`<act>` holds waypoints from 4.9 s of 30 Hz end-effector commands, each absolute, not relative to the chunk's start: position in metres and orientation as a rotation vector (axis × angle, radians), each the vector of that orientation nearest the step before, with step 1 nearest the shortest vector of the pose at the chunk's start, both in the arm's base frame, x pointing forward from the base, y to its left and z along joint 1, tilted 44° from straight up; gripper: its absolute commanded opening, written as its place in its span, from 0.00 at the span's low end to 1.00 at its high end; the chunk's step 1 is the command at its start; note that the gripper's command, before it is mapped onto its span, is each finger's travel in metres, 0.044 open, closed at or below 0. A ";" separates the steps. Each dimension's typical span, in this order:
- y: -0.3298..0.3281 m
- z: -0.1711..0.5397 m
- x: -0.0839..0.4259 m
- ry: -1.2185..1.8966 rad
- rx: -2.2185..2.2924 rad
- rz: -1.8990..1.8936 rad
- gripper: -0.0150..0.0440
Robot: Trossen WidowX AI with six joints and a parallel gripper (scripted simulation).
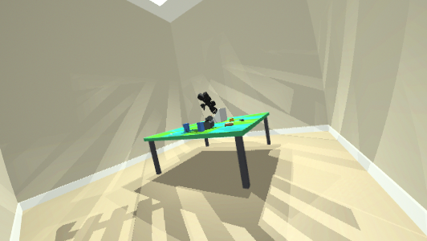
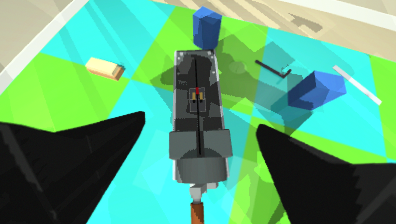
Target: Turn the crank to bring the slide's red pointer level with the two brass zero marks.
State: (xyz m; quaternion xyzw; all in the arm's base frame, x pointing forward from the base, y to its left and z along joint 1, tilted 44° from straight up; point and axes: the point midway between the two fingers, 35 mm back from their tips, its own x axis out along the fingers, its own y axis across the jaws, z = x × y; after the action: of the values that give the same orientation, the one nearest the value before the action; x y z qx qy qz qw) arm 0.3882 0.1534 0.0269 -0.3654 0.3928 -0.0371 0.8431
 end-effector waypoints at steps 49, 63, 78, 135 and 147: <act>0.079 -0.018 0.314 0.864 -0.863 0.043 1.00; 0.063 -0.033 0.313 0.863 -0.865 0.043 1.00; 0.056 -0.038 0.312 0.862 -0.866 0.042 0.73; 0.060 -0.064 0.306 0.862 -0.865 0.042 0.25; 0.052 -0.076 0.305 0.862 -0.866 0.042 0.25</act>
State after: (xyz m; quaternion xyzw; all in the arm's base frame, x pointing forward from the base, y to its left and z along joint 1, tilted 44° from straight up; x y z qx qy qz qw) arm 0.3057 0.0563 -0.0686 -0.4060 0.3993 0.0163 0.8218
